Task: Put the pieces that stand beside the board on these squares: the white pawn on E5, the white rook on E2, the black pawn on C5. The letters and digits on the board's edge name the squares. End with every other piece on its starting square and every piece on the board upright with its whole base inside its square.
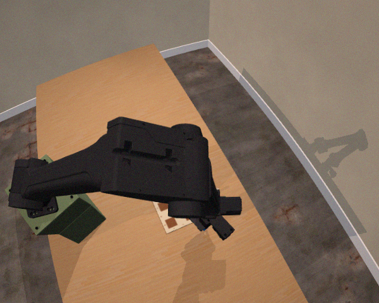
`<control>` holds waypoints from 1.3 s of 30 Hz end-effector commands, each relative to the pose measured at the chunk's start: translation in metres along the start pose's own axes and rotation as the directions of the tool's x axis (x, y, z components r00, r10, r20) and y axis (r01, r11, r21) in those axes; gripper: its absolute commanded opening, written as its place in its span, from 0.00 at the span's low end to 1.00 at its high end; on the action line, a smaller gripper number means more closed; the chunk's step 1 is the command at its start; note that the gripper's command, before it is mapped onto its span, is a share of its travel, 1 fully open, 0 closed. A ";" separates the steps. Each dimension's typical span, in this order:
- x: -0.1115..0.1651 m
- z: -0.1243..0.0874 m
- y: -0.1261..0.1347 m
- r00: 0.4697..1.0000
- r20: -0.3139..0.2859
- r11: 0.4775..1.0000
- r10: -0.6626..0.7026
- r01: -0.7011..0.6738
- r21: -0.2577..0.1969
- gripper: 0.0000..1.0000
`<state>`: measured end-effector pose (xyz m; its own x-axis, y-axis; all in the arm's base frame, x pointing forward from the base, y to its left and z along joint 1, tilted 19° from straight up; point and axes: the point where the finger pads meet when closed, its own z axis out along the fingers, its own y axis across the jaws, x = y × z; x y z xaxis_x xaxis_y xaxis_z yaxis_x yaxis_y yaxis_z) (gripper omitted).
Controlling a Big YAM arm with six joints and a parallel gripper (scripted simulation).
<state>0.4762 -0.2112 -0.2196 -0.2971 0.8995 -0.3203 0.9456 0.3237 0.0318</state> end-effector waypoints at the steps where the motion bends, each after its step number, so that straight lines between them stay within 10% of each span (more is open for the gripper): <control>1: -0.018 -0.008 0.015 0.999 0.035 0.999 0.003 -0.001 -0.041 0.32; 39: -0.009 -0.005 0.020 1.000 0.029 0.999 0.003 -0.002 -0.038 0.32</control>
<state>0.4767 -0.2099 -0.2198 -0.2997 0.8987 -0.3201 0.9447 0.3263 0.0315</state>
